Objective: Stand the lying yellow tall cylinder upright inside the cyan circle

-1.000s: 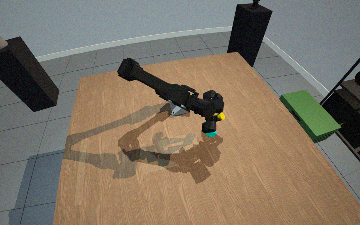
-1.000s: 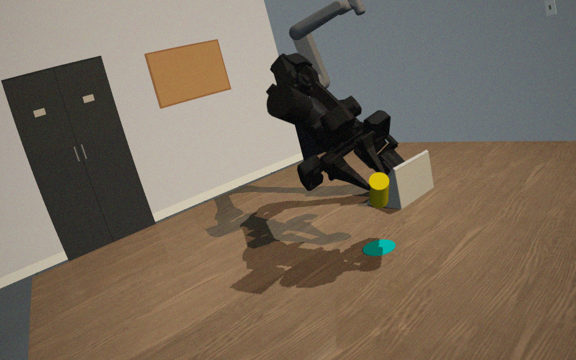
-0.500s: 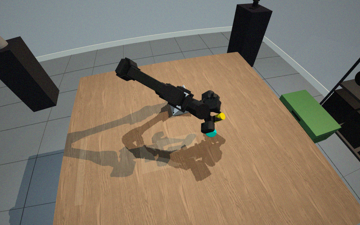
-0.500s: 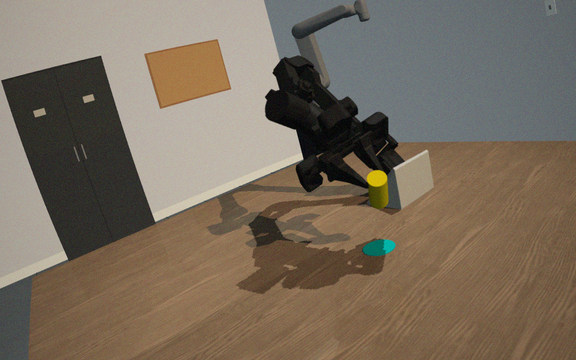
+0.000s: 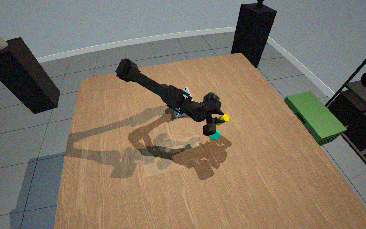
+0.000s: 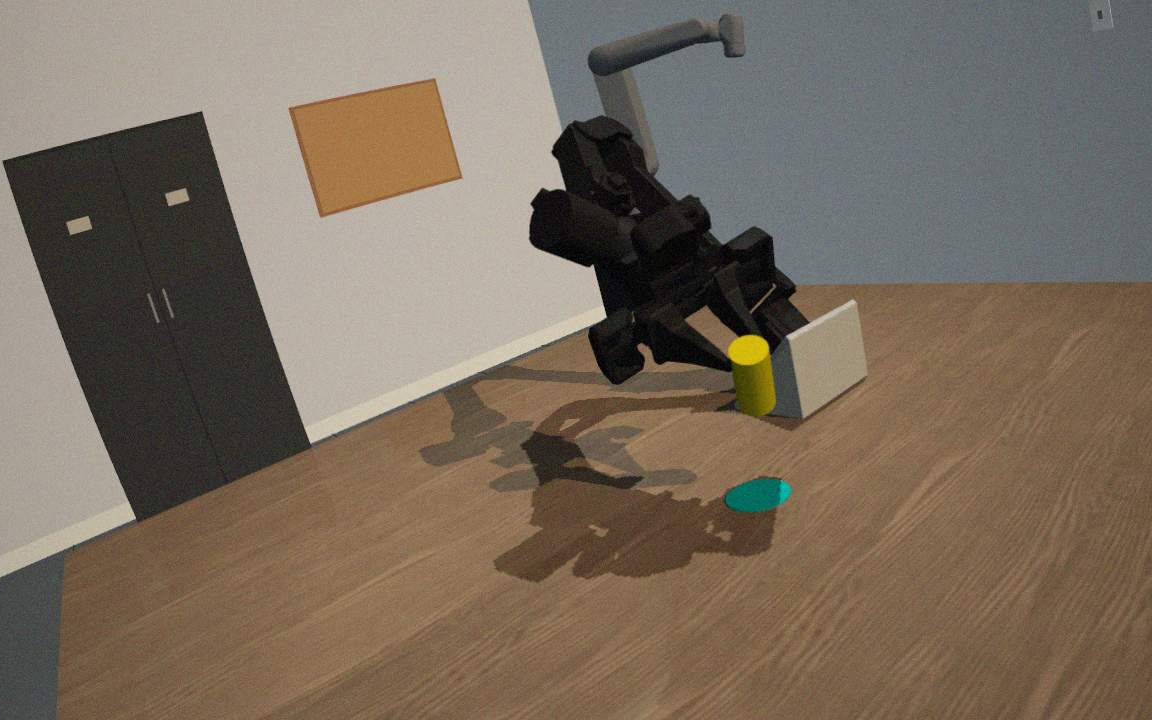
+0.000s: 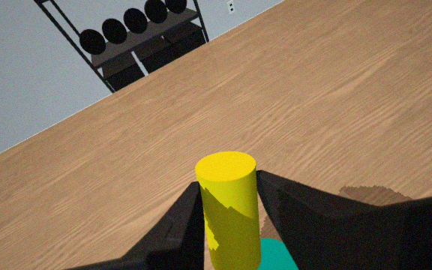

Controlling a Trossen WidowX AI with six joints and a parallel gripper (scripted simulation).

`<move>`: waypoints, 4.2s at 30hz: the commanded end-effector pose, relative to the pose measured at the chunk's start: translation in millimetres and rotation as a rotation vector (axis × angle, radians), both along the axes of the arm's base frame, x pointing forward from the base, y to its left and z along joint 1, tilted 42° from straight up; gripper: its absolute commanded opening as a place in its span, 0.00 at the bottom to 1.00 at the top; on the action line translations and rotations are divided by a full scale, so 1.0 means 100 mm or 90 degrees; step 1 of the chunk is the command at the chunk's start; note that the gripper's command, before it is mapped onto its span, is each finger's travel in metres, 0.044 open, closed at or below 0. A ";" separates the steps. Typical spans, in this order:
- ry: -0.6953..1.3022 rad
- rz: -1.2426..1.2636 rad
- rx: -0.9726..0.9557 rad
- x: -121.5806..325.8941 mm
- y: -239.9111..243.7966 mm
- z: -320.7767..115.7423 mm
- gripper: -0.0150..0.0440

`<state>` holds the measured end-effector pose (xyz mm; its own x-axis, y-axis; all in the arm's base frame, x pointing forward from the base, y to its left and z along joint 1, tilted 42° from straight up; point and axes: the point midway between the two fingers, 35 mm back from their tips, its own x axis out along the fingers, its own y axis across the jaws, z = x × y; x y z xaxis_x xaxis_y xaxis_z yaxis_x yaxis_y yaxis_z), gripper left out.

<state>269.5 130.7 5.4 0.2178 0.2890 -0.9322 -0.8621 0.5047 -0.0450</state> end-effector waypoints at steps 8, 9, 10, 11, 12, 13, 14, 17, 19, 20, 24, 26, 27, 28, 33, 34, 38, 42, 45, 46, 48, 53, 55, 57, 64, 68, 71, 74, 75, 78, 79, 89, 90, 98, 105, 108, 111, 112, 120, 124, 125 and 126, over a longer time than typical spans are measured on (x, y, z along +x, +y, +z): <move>-0.038 0.018 0.038 -0.03 -0.01 0.04 0.43; -0.042 0.019 0.042 -0.03 -0.01 0.05 0.43; -0.046 0.021 0.045 -0.03 -0.01 0.05 0.43; -0.049 0.022 0.048 -0.03 -0.01 0.05 0.43; -0.053 0.024 0.051 -0.03 -0.02 0.06 0.43; -0.057 0.025 0.054 -0.03 -0.02 0.06 0.43; -0.060 0.026 0.057 -0.03 -0.02 0.06 0.43; -0.072 0.031 0.066 -0.04 -0.02 0.08 0.43; -0.079 0.034 0.072 -0.04 -0.03 0.08 0.43; -0.083 0.035 0.075 -0.04 -0.03 0.09 0.43; -0.098 0.042 0.086 -0.05 -0.03 0.11 0.43; -0.106 0.045 0.092 -0.05 -0.04 0.11 0.43; -0.110 0.046 0.095 -0.06 -0.04 0.12 0.43; -0.114 0.048 0.098 -0.06 -0.04 0.12 0.43; -0.135 0.056 0.111 -0.07 -0.05 0.15 0.43; -0.139 0.058 0.113 -0.07 -0.05 0.15 0.43; -0.155 0.064 0.123 -0.08 -0.06 0.17 0.43; -0.172 0.071 0.133 -0.09 -0.07 0.19 0.43; -0.185 0.077 0.140 -0.10 -0.07 0.20 0.43; -0.189 0.078 0.142 -0.11 -0.07 0.21 0.43; -0.198 0.082 0.147 -0.11 -0.08 0.22 0.43; -0.220 0.091 0.157 -0.13 -0.09 0.24 0.43; -0.229 0.095 0.161 -0.14 -0.09 0.25 0.43; -0.238 0.099 0.165 -0.15 -0.09 0.26 0.43; -0.254 0.105 0.172 -0.16 -0.10 0.28 0.43; -0.254 0.105 0.172 -0.16 -0.10 0.28 0.43; -0.254 0.105 0.172 -0.16 -0.10 0.28 0.43; -0.254 0.105 0.172 -0.16 -0.10 0.28 0.43; -0.254 0.105 0.172 -0.16 -0.10 0.28 0.43; -0.253 0.105 0.171 -0.16 -0.10 0.28 0.43; -0.253 0.106 0.171 -0.16 -0.12 0.26 0.43; -0.249 0.108 0.165 -0.14 -0.36 -0.02 0.43; -0.249 0.108 0.164 -0.15 -0.38 -0.04 0.43; -0.249 0.108 0.165 -0.19 -0.57 -0.25 0.43; -0.252 0.106 0.168 -0.25 -0.70 -0.40 0.43; -0.252 0.105 0.168 -0.25 -0.73 -0.42 0.43; -0.253 0.103 0.164 -0.26 -0.80 -0.49 0.43; -0.253 0.103 0.163 -0.27 -0.82 -0.51 0.43; -0.253 0.102 0.162 -0.27 -0.83 -0.52 0.43; -0.253 0.102 0.162 -0.27 -0.83 -0.52 0.43; -0.253 0.102 0.162 -0.27 -0.83 -0.52 0.48; -0.253 0.102 0.162 -0.27 -0.83 -0.52 0.52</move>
<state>243.6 46.3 -47.0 0.4779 0.5505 -0.6845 -0.8693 0.4086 -0.2782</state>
